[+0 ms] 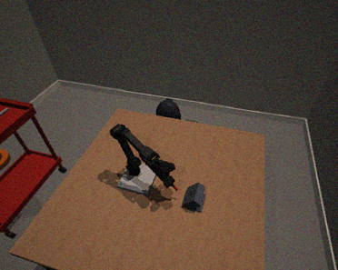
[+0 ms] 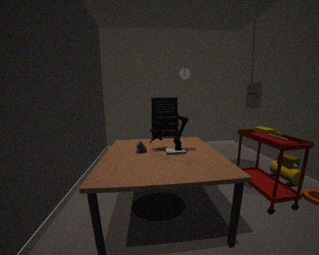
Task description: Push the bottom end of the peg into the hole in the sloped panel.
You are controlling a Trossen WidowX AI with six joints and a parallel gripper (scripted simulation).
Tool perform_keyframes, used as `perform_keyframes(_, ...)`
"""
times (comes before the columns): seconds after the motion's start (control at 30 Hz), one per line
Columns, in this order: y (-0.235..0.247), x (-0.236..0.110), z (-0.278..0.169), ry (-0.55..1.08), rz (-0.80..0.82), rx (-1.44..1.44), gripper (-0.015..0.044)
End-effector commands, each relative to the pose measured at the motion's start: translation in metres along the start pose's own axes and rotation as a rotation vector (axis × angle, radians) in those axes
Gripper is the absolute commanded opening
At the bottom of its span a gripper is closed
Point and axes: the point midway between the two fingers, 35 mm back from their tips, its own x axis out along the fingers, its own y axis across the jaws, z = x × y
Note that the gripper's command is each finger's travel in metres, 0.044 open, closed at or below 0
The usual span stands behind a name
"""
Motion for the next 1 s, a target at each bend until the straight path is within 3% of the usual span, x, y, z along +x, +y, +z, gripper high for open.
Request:
perform_keyframes(0.0, 0.0, -0.003, 0.003, -0.026, -0.027, -0.026, 0.0)
perform_keyframes(0.97, -0.004, 0.017, 0.015, -0.101, -0.117, -0.117, 0.0)
